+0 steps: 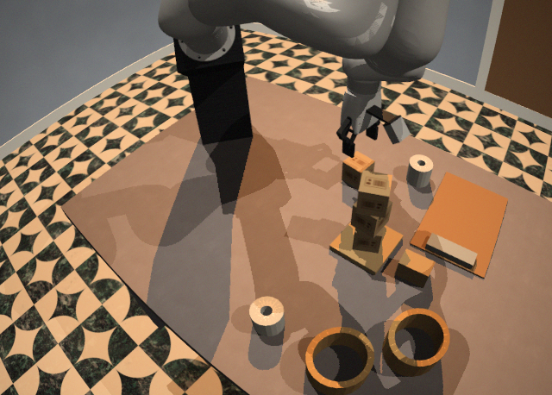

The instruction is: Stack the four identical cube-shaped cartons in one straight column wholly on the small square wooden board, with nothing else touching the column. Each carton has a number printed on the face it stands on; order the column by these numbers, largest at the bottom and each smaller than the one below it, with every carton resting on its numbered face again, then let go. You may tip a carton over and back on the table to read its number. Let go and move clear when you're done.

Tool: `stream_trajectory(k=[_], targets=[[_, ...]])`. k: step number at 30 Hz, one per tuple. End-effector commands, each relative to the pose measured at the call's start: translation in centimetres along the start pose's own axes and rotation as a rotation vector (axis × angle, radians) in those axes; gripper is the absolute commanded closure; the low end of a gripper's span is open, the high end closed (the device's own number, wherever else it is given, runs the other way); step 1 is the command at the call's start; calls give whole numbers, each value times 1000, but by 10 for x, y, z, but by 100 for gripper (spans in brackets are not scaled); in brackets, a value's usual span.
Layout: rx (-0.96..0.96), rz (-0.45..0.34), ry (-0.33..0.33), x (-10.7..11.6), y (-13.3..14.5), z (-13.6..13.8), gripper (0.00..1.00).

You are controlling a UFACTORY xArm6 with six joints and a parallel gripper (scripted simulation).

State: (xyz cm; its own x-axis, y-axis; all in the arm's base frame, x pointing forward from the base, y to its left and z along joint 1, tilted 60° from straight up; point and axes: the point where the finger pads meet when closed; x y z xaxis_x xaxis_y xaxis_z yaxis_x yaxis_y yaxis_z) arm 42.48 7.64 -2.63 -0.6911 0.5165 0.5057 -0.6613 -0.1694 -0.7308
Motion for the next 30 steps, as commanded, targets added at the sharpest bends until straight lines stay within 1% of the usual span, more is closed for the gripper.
stream_trajectory(k=[1, 13, 15, 30], targets=[[0, 1, -2, -6, 0, -1, 0], [0, 1, -2, -24, 0, -1, 0], [0, 1, -2, -24, 0, -1, 0], [0, 1, -2, -43, 0, -1, 0]])
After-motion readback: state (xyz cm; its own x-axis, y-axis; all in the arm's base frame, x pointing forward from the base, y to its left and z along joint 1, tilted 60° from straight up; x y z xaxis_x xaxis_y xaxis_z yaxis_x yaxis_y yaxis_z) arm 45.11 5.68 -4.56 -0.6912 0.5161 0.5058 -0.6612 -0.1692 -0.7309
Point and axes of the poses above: the point where the finger pads meet when closed, its own x axis back along the fingers, its own z axis across the jaws, y = z × x, and after that the axes turned 2 degrees about -x, right-handed
